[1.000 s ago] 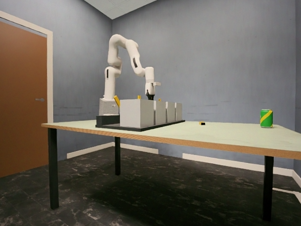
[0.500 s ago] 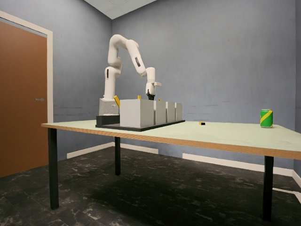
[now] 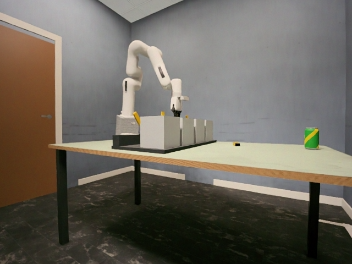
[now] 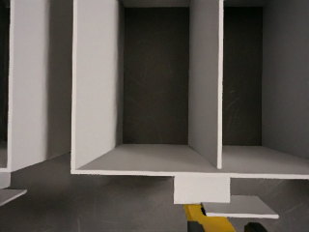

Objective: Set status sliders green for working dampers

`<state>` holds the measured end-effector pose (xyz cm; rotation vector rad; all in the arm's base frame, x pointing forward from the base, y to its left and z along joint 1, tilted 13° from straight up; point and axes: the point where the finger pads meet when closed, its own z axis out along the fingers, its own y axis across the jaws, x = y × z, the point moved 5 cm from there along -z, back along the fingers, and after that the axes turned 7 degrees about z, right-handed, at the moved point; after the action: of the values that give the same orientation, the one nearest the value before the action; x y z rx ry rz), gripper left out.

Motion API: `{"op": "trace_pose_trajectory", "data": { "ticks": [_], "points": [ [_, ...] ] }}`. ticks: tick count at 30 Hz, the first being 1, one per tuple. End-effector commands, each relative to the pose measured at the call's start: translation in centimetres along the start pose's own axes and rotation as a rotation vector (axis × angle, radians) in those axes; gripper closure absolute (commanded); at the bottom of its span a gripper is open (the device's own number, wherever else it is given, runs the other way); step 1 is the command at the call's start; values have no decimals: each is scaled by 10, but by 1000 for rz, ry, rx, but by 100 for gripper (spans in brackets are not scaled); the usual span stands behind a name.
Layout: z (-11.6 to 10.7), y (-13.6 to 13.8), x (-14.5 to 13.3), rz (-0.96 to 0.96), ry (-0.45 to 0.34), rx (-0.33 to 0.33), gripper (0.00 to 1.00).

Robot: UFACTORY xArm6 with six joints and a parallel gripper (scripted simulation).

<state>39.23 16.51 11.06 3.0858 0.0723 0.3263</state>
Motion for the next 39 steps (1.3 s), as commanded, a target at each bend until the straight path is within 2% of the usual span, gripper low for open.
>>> {"op": "trace_pose_trajectory", "data": {
  "ticks": [1,7,8,10,11,16,17,19,20,39],
  "points": [
    [-1,0,1,0,3,1,81],
    [-1,0,1,0,3,1,81],
    [-1,0,1,0,3,1,77],
    [-1,0,1,0,3,1,77],
    [-1,0,1,0,3,1,73],
    [-1,0,1,0,3,1,69],
    [-1,0,1,0,3,1,65],
    [-1,0,1,0,3,1,65],
    [-1,0,1,0,3,1,61],
    [-7,0,1,0,3,1,61]
  ]
}}
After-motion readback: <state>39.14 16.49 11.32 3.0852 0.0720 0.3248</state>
